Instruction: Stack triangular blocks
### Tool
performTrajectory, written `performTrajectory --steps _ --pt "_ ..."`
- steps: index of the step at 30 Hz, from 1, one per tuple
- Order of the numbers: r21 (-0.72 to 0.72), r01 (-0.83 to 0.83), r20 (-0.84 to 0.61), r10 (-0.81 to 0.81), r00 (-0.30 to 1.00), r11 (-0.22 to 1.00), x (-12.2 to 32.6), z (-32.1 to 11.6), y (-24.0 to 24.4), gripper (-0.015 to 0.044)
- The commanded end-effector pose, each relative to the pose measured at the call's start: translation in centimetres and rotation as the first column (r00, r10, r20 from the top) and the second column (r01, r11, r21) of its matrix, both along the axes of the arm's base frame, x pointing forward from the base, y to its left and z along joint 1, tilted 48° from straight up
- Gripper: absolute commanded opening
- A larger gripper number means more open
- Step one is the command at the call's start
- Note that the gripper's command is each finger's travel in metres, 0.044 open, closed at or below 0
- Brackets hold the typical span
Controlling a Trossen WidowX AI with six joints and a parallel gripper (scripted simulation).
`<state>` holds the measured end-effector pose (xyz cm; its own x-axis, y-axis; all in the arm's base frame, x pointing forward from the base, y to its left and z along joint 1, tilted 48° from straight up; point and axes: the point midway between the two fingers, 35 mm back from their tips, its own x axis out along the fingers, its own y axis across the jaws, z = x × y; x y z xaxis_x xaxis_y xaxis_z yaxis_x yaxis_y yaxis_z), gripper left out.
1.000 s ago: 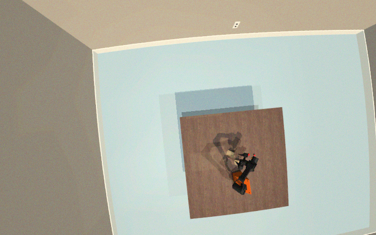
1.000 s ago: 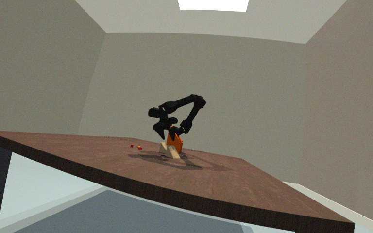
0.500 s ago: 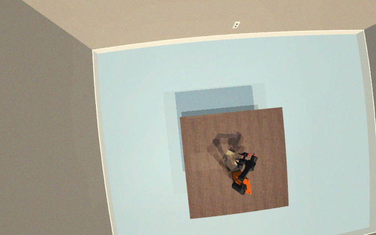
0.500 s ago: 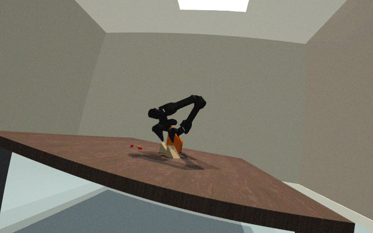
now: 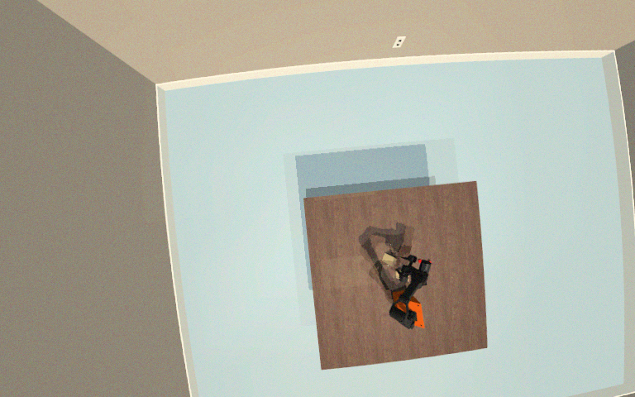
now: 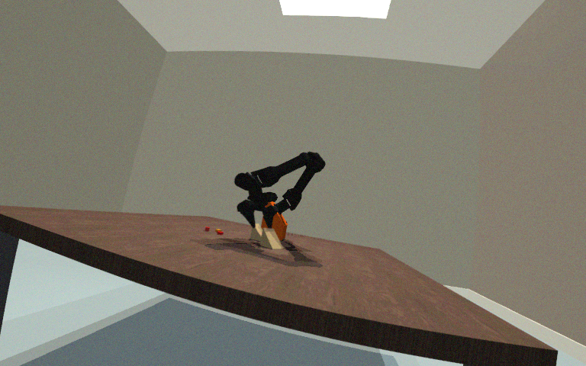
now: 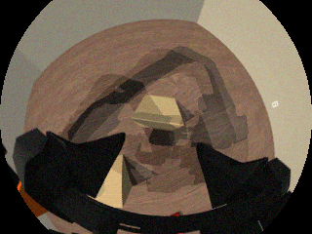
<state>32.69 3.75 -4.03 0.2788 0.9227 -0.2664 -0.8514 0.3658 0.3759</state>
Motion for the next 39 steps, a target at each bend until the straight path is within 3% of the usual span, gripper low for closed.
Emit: performTrajectory --steps 1,39 --pt "-0.002 -0.002 -0.007 0.002 1.000 1.000 0.1 -0.4 0.6 0.0440" --pt "0.018 0.004 0.004 -0.004 1.000 1.000 1.8 -0.8 5.4 0.0440"
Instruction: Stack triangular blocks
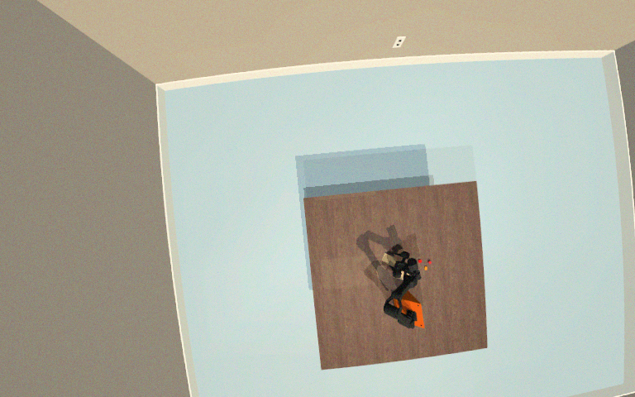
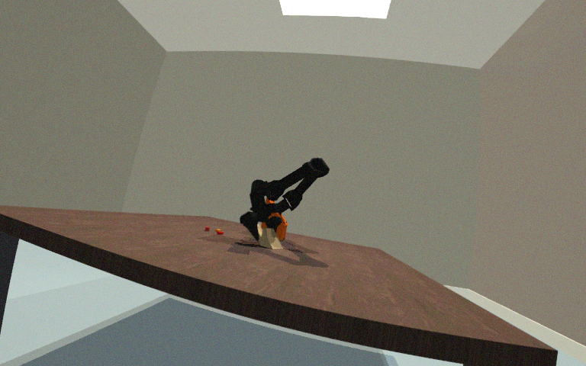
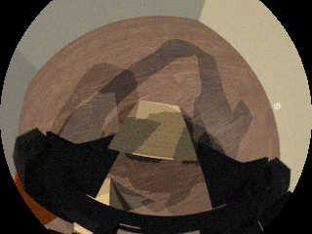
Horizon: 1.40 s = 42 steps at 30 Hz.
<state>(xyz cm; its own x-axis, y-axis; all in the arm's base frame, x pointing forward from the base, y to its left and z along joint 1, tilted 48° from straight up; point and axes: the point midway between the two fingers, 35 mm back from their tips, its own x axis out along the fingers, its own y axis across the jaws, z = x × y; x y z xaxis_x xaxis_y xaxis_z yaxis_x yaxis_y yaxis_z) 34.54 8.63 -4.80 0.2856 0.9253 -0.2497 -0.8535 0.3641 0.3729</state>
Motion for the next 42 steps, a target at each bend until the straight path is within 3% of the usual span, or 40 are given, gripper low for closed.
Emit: performTrajectory --steps 1,13,19,26,35,42 --pt "0.005 0.000 -0.006 0.000 1.000 1.000 -0.1 0.1 0.6 0.0440" --pt "0.029 -0.002 -0.003 0.002 1.000 1.000 0.0 0.7 2.0 0.0440" --pt "0.029 -0.002 -0.003 0.002 1.000 1.000 0.0 0.7 2.0 0.0282" --pt "0.029 -0.002 -0.003 0.002 1.000 1.000 0.0 0.7 2.0 0.0236" --pt "0.031 -0.003 -0.001 0.003 1.000 1.000 0.0 1.0 1.8 0.0000" --pt "-0.048 -0.031 -0.037 0.029 0.999 0.998 0.5 1.2 1.7 0.0000"
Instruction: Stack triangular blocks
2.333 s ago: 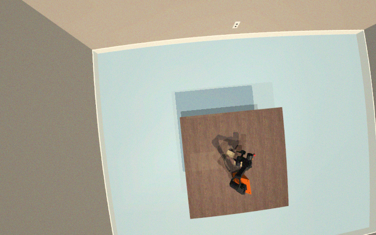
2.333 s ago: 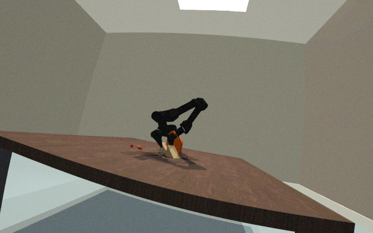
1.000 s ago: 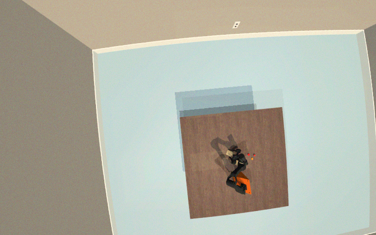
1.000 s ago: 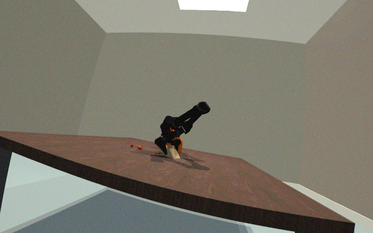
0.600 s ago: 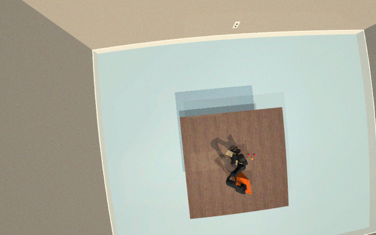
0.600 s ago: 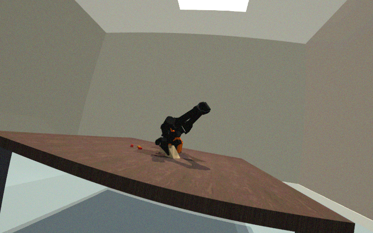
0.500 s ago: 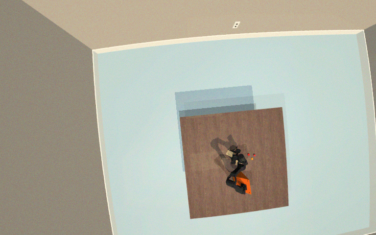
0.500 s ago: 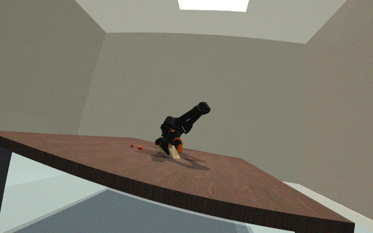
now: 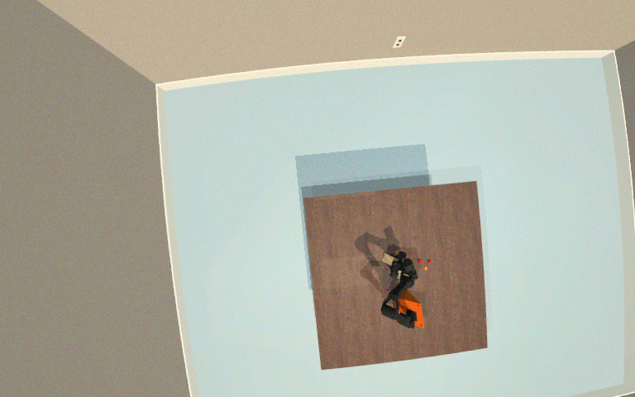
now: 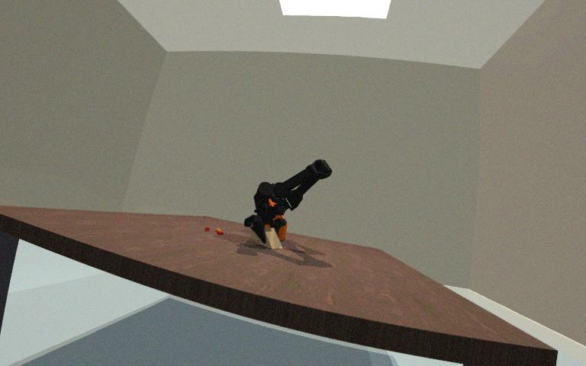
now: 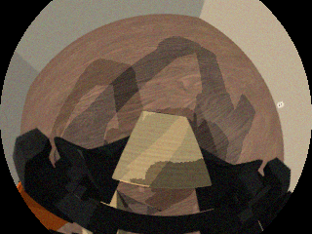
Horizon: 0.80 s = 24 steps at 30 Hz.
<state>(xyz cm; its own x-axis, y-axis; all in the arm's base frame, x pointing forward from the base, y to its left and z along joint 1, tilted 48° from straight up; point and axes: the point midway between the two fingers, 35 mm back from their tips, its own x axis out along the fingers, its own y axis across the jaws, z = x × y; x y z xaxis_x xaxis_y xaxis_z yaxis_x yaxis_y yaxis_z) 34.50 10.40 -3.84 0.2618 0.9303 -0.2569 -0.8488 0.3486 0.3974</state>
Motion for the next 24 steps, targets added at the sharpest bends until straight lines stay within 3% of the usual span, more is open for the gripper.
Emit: performTrajectory --steps 1,11,24 --pt "-0.072 -0.022 -0.017 0.021 1.000 0.997 0.6 0.4 -0.1 0.0000" --pt "-0.328 -0.176 -0.156 0.131 0.979 0.928 1.3 2.7 -0.2 0.0000" --pt "-0.544 -0.342 -0.317 0.190 0.929 0.766 2.5 4.8 0.5 0.0000"
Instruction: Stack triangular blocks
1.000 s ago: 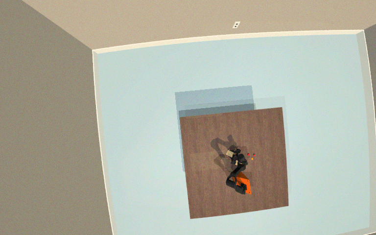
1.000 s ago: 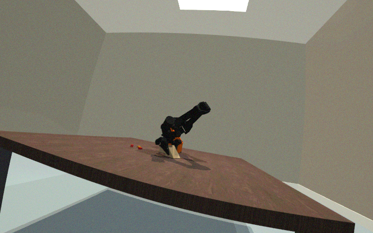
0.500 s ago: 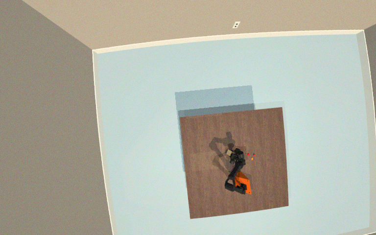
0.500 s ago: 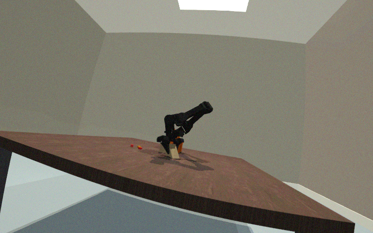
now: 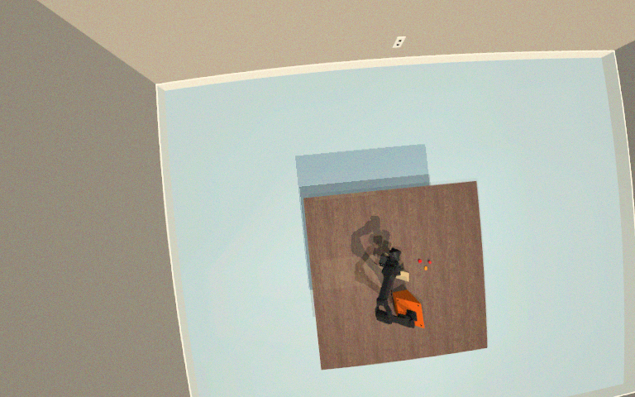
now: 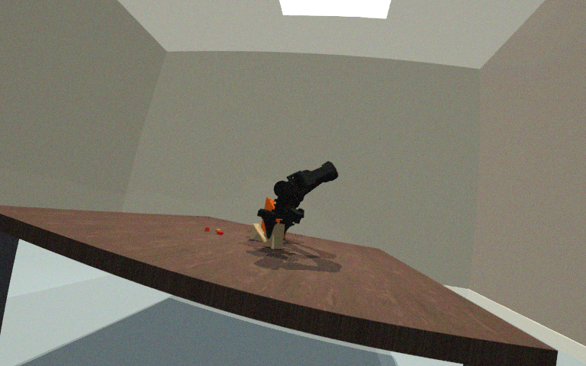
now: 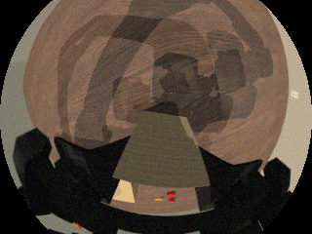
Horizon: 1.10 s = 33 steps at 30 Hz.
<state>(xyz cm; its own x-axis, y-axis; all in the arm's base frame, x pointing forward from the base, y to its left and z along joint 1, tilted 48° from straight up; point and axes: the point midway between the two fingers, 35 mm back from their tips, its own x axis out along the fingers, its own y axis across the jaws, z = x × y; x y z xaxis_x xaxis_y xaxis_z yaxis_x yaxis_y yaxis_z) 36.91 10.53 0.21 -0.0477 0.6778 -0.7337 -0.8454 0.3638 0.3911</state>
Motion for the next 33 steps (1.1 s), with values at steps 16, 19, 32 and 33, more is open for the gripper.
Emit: performTrajectory --steps 16,19,32,33 --pt "-0.395 -0.244 -0.216 0.168 0.962 0.886 1.5 2.7 2.1 0.0000" --pt "-0.442 -0.279 -0.251 0.181 0.951 0.853 1.8 3.0 2.5 0.0000" --pt "-0.422 -0.269 -0.241 0.179 0.954 0.866 1.8 2.9 2.4 0.0289" --pt "-0.422 -0.269 -0.241 0.179 0.954 0.866 1.8 2.9 2.4 0.0315"
